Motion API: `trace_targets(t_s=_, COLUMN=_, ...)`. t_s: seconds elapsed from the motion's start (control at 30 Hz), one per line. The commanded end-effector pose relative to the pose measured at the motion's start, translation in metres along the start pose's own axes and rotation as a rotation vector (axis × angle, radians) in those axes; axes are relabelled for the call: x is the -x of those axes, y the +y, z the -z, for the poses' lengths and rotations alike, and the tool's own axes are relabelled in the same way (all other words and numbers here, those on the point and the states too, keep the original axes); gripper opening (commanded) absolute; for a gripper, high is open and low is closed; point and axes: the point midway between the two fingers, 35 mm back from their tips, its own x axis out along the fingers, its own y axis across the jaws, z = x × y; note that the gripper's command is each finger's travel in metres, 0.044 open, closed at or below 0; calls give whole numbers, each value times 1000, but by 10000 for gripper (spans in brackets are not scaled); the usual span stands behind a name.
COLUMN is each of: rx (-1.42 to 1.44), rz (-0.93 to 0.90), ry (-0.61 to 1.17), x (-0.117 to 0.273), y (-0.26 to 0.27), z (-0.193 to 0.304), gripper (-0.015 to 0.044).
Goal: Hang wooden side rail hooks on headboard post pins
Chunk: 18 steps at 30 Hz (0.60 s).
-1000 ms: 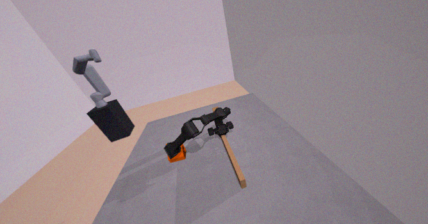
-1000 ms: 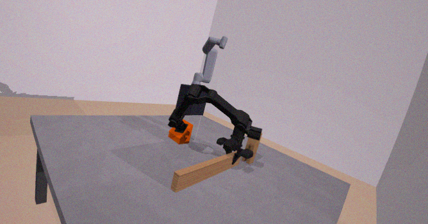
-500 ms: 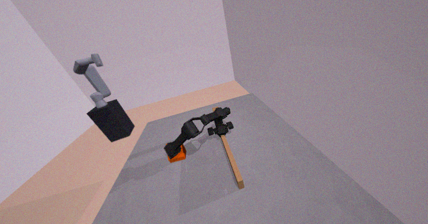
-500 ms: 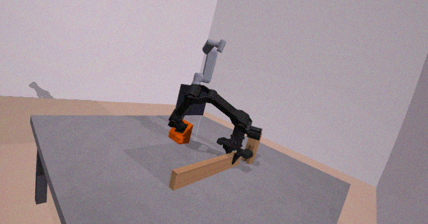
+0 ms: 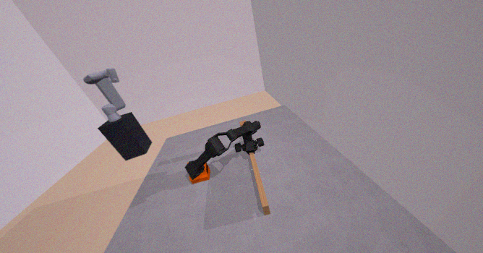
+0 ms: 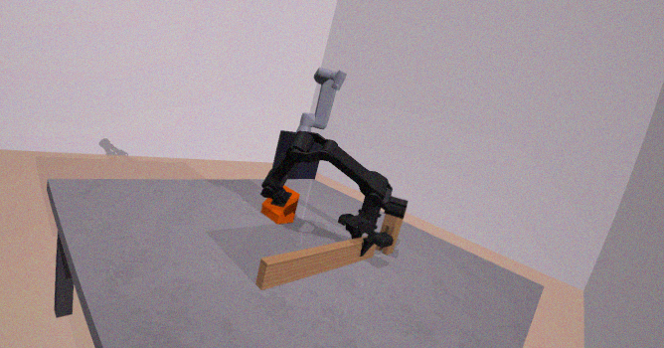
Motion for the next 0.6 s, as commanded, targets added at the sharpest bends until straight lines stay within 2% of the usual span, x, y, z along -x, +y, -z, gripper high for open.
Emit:
trace_targets(t_s=0.0, rx=-23, rz=-4, ry=0, x=0, y=4, z=0, gripper=0)
trace_targets(t_s=0.57, rx=-23, rz=-4, ry=0, x=1, y=0, z=0, gripper=0)
